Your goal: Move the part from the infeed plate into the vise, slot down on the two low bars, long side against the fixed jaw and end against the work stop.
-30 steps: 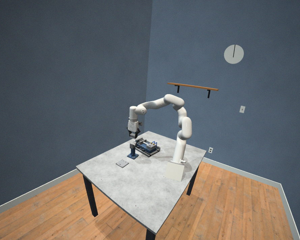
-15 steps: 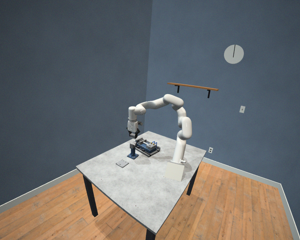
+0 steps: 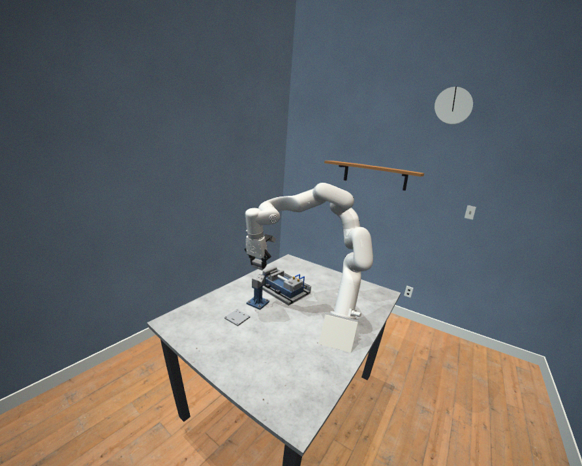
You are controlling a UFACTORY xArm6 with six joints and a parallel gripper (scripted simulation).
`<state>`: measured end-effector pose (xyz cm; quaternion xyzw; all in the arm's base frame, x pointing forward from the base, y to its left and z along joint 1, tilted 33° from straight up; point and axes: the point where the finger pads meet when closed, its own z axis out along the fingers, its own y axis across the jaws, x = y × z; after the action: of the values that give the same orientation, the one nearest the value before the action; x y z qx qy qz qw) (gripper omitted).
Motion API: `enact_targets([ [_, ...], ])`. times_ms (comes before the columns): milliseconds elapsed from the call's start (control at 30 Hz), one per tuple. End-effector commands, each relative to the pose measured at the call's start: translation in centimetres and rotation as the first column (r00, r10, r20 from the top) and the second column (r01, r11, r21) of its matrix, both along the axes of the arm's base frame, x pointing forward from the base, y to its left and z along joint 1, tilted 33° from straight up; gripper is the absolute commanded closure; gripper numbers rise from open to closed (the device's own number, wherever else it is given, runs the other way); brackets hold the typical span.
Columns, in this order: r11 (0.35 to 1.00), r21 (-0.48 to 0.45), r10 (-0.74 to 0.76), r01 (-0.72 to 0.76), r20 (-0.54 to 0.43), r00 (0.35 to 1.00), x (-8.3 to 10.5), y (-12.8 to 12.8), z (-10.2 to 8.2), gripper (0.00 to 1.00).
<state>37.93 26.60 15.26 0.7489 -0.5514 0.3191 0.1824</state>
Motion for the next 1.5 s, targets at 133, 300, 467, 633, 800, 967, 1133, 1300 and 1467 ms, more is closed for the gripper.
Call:
enact_targets([
  [133,0.997,-0.076,-0.005,0.007,0.029,1.0,0.01,0.19,0.04,1.0],
  [300,0.993,-0.119,-0.007,0.012,0.044,0.999,0.01,0.22,0.0,1.0],
  [467,0.986,-0.163,-0.008,0.018,0.06,0.998,0.0,0.26,-0.05,1.0],
  [633,0.975,-0.219,-0.009,0.027,0.08,0.997,-0.01,0.3,-0.1,1.0],
  [800,0.961,-0.273,-0.009,0.036,0.101,0.995,-0.02,0.33,-0.16,1.0],
  [967,0.952,-0.304,-0.008,0.042,0.112,0.994,-0.02,0.35,-0.19,1.0],
  [1133,0.934,-0.353,-0.006,0.052,0.131,0.991,-0.03,0.38,-0.25,1.0],
  [1300,0.916,-0.397,-0.004,0.063,0.147,0.989,-0.03,0.41,-0.3,1.0],
  [1467,0.905,-0.42,-0.002,0.068,0.157,0.988,-0.03,0.42,-0.33,1.0],
])
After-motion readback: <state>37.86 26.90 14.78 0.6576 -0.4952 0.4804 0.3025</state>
